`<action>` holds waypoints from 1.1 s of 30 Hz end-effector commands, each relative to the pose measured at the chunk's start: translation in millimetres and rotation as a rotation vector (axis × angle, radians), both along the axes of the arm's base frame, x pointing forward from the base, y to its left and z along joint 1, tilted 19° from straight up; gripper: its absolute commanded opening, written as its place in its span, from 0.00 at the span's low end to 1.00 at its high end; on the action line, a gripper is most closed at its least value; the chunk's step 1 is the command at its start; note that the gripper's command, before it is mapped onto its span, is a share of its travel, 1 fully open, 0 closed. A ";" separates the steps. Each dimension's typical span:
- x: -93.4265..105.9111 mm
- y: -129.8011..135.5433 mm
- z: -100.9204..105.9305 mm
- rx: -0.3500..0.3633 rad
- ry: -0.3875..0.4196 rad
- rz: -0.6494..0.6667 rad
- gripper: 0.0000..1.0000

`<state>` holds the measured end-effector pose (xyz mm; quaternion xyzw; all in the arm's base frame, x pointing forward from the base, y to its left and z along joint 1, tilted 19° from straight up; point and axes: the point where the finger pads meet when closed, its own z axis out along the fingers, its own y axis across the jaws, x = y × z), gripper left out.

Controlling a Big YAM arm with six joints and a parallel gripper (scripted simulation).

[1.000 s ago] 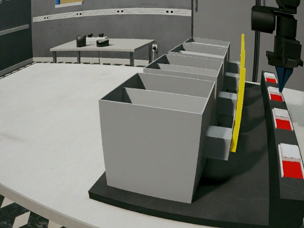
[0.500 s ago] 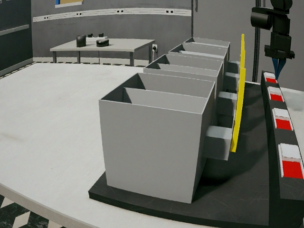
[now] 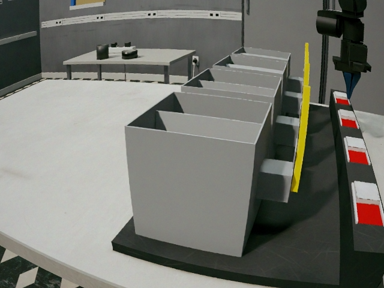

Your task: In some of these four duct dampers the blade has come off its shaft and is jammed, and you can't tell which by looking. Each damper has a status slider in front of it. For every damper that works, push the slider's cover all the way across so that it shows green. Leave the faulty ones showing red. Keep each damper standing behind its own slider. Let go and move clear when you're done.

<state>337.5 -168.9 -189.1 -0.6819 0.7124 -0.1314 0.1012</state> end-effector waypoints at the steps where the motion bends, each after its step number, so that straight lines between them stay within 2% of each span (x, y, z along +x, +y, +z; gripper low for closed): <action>1: 3.9 -2.0 10.3 -0.009 -0.010 0.016 0.00; 33: 6.9 -4.3 12.2 -0.011 -0.016 0.010 0.00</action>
